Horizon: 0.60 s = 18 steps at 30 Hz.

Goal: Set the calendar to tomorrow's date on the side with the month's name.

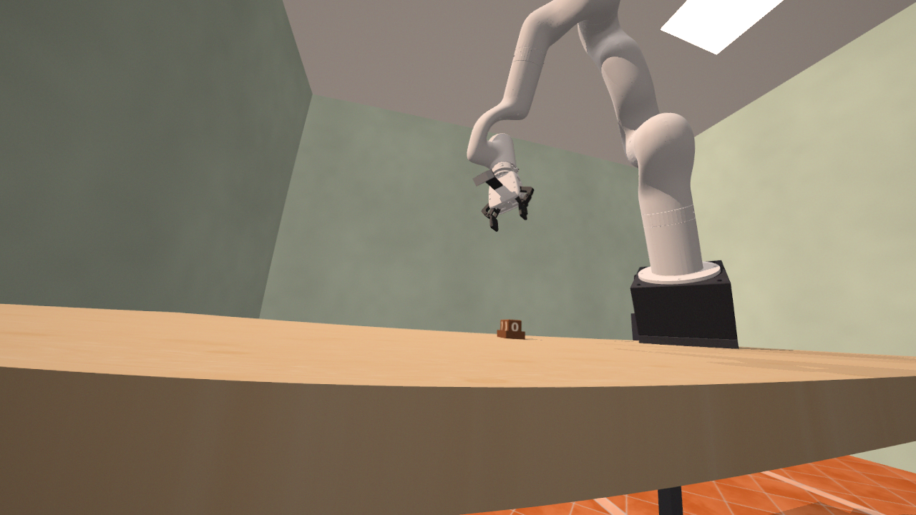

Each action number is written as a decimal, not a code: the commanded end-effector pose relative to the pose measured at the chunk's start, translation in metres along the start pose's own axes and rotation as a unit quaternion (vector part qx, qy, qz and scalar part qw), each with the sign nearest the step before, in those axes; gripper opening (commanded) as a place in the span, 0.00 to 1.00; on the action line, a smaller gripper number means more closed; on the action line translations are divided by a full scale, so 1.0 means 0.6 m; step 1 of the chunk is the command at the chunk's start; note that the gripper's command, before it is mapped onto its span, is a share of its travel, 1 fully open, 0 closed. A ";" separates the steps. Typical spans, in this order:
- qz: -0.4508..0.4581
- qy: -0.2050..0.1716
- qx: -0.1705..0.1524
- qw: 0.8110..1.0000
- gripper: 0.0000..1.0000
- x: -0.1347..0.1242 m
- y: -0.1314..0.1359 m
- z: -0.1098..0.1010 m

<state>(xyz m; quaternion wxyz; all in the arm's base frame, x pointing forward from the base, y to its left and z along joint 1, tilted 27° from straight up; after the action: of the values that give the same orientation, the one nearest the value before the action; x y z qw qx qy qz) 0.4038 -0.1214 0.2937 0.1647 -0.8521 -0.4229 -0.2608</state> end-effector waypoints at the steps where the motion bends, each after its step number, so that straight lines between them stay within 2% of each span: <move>1: 0.058 0.008 -0.028 0.998 1.00 0.026 0.021 0.058; 2: 0.091 0.008 -0.038 0.995 1.00 0.033 0.025 0.084; 5: 0.099 0.008 -0.040 0.994 1.00 0.035 0.025 0.090; 6: 0.137 0.007 -0.050 0.989 1.00 0.041 0.027 0.120; 8: 0.140 0.006 -0.051 0.989 1.00 0.042 0.027 0.122; 9: 0.170 0.004 -0.058 0.984 1.00 0.045 0.027 0.145; 10: 0.181 0.002 -0.061 0.982 1.00 0.046 0.026 0.153; 12: 0.181 0.002 -0.061 0.982 1.00 0.046 0.026 0.153; 13: 0.218 -0.003 -0.070 0.973 1.00 0.047 0.024 0.180; 16: 0.220 -0.004 -0.070 0.973 1.00 0.047 0.024 0.181; 17: 0.255 -0.011 -0.079 0.964 1.00 0.047 0.019 0.206; 18: 0.255 -0.011 -0.079 0.964 1.00 0.047 0.019 0.206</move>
<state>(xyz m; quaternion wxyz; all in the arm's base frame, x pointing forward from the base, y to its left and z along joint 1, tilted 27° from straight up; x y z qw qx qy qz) 0.4547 -0.0634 0.2289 0.1631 -0.9290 -0.2285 -0.2413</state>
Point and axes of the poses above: the point where the finger pads meet when closed, its own z axis out along the fingers, its own y axis across the jaws, x = y × z, the point moved 4 cm from there along -z, back along the fingers, and after that the axes turned 8 degrees about -z, right-handed, at the moved point
